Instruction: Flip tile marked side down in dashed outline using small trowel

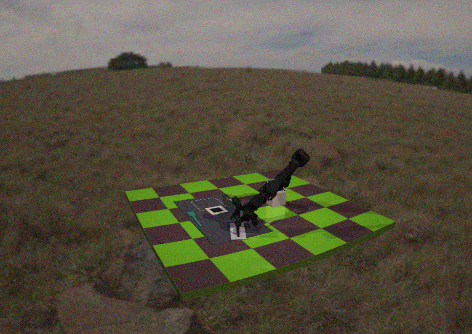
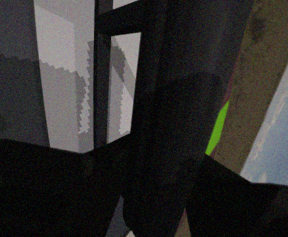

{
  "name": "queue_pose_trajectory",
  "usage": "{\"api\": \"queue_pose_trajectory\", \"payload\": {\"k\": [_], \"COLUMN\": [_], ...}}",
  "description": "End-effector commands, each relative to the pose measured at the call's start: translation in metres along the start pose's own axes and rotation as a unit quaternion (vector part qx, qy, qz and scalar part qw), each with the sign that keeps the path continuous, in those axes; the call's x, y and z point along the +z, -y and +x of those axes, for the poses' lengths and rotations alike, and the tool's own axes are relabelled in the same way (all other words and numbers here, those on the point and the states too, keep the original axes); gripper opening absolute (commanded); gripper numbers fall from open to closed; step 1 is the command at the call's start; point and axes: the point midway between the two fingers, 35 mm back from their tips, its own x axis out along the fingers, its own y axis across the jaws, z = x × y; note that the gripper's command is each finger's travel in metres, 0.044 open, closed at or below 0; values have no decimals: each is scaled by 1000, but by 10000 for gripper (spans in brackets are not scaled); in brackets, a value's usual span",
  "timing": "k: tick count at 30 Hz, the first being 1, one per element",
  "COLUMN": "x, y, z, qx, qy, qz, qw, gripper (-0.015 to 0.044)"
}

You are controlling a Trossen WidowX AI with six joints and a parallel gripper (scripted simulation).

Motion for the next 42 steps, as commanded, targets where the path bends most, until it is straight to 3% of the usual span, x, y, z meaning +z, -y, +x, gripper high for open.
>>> {"api": "queue_pose_trajectory", "payload": {"k": [1, 13, 29, 42], "x": [1, 0, -63, -126], "y": [1, 46, 66, 72], "z": [0, -38, 12, 14], "qx": [0, -1, 24, 16], "qy": [1, -1, 90, 178], "qz": [-1, -1, -36, -92], "qw": [1000, 1000, 995, 980], "gripper": [0, 0, 0, 0]}}
